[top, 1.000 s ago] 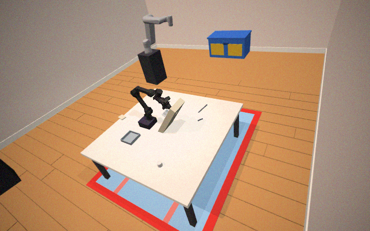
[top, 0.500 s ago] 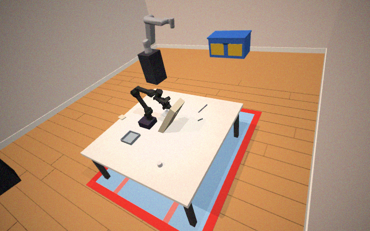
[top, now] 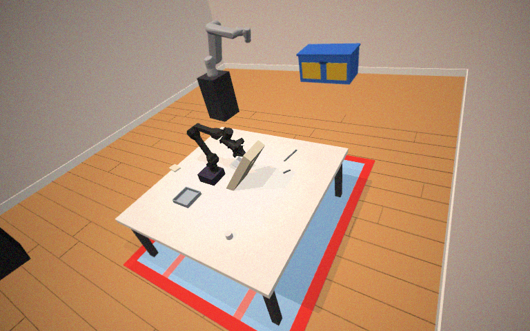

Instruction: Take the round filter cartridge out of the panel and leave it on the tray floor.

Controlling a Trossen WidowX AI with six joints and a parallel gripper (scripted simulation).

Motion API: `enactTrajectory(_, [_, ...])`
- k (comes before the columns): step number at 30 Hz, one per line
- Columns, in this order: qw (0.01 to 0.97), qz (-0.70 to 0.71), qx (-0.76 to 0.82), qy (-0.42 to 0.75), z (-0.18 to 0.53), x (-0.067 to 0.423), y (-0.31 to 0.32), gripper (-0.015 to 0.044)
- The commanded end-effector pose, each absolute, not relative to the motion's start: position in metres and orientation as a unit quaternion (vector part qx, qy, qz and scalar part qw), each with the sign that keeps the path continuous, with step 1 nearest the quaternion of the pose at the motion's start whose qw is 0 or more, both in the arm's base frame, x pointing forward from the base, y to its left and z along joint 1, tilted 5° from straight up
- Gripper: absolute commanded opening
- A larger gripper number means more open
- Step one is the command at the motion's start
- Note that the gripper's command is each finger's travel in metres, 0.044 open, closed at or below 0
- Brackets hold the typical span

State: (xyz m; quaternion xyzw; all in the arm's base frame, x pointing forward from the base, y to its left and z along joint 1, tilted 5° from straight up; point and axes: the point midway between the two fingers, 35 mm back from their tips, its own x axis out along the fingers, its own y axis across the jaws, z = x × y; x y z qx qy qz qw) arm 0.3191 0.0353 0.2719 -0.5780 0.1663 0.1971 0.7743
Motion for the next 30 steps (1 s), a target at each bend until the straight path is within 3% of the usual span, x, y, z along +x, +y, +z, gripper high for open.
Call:
enactTrajectory(1, [0.775,0.196,-0.577,0.167,0.2692,0.3247,0.0357,0.0106])
enactTrajectory(10, [0.774,0.197,-0.578,0.166,0.2719,0.3192,0.0353,0.0045])
enactTrajectory(12, [0.774,0.197,-0.578,0.166,0.2719,0.3192,0.0353,0.0])
enactTrajectory(30, [0.895,0.148,-0.364,0.211,0.2688,0.3255,0.0357,0.0])
